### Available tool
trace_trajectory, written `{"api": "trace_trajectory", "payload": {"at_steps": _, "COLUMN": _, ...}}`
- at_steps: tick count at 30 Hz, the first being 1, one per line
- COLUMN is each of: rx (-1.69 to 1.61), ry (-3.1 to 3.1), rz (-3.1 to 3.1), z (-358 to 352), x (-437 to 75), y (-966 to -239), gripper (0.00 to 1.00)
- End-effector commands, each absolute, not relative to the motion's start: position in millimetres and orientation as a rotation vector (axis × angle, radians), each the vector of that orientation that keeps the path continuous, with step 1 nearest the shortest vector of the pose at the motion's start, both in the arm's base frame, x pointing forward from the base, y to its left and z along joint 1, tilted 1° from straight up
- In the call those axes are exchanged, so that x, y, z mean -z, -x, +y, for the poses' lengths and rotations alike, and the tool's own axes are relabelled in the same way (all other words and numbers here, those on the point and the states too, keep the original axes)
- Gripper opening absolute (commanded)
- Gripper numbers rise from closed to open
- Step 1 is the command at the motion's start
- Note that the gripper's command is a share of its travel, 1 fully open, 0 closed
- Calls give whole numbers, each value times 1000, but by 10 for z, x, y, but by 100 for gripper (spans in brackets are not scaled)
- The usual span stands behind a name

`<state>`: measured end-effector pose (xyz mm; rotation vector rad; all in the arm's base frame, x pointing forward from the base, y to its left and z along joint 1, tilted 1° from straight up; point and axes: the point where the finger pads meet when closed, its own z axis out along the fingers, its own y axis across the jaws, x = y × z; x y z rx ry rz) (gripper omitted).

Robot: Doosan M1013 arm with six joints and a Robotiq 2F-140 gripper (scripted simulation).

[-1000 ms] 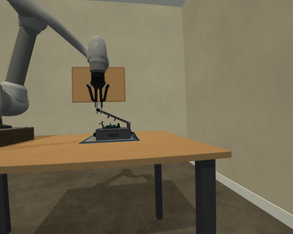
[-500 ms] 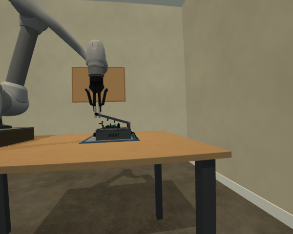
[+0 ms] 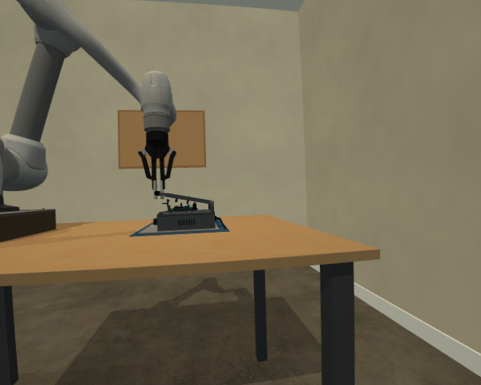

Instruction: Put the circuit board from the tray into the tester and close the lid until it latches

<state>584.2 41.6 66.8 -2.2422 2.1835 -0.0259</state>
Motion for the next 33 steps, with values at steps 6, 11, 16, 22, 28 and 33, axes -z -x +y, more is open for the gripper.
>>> {"api": "trace_trajectory", "payload": {"at_steps": 6, "rx": 18, "ry": 2242, "rz": 2182, "z": 435, "x": -550, "y": -5818, "gripper": 0}}
{"api": "trace_trajectory", "payload": {"at_steps": 11, "rx": 18, "ry": 2242, "rz": 2182, "z": 435, "x": -506, "y": -5814, "gripper": 0}}
{"api": "trace_trajectory", "payload": {"at_steps": 16, "rx": 18, "ry": 2242, "rz": 2182, "z": 435, "x": -471, "y": -5814, "gripper": 0}}
{"api": "trace_trajectory", "payload": {"at_steps": 22, "rx": 18, "ry": 2242, "rz": 2182, "z": 435, "x": -447, "y": -5813, "gripper": 0}}
{"api": "trace_trajectory", "payload": {"at_steps": 28, "rx": 18, "ry": 2242, "rz": 2182, "z": 435, "x": -419, "y": -5812, "gripper": 0}}
{"api": "trace_trajectory", "payload": {"at_steps": 33, "rx": 18, "ry": 2242, "rz": 2182, "z": 435, "x": -400, "y": -5812, "gripper": 0}}
